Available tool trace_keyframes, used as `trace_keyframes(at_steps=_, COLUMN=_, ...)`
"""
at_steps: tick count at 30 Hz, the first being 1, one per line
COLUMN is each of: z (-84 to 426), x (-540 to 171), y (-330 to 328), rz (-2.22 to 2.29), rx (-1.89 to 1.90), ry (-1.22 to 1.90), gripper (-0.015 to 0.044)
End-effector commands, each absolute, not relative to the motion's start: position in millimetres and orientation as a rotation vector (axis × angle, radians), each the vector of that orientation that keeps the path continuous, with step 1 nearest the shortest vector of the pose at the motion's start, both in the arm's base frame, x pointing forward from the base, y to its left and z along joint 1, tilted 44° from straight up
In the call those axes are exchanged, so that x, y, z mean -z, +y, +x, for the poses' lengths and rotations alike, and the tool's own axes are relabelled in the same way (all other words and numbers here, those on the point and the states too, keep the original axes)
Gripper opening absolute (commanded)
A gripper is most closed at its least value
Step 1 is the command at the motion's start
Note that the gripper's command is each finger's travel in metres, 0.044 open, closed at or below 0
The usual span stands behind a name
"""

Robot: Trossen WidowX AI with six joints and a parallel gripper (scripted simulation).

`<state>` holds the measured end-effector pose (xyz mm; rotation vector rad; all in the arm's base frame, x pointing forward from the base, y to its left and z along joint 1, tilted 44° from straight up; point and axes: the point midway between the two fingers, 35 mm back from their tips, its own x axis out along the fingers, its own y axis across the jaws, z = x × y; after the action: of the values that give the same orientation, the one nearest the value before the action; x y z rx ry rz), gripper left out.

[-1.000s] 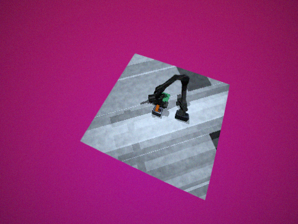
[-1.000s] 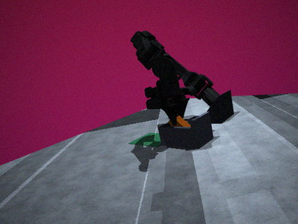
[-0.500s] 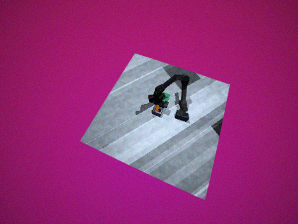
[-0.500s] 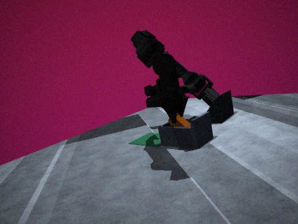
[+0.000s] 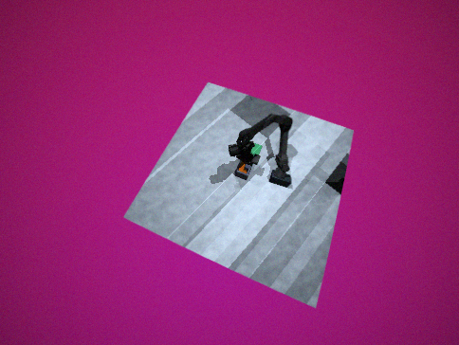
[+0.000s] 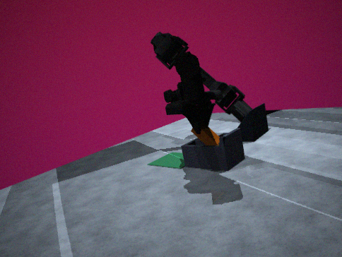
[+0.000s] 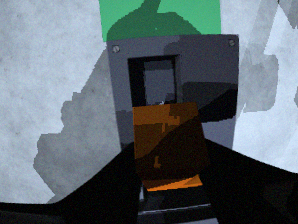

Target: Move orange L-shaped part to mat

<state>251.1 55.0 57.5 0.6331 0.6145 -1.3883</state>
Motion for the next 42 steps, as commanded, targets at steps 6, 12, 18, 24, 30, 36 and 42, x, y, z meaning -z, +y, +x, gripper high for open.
trace_keyframes(at_steps=6, z=250.5, x=-69.0, y=68.0, rz=0.644, rx=1.385, ry=0.618, gripper=0.0)
trace_keyframes(at_steps=12, z=249.7, x=-75.6, y=74.2, rz=0.644, rx=1.385, ry=0.619, gripper=0.0)
trace_keyframes(at_steps=18, z=248.9, x=-82.3, y=80.6, rz=0.644, rx=1.385, ry=0.619, gripper=0.0)
trace_keyframes(at_steps=24, z=248.0, x=-89.2, y=87.1, rz=0.644, rx=1.385, ry=0.619, gripper=0.0)
trace_keyframes(at_steps=30, z=247.1, x=-96.1, y=93.7, rz=0.644, rx=1.385, ry=0.619, gripper=0.0)
trace_keyframes(at_steps=36, z=246.8, x=-97.7, y=95.1, rz=0.644, rx=1.385, ry=0.619, gripper=0.0)
trace_keyframes(at_steps=42, z=246.5, x=-102.6, y=93.0, rz=0.644, rx=1.385, ry=0.62, gripper=0.0)
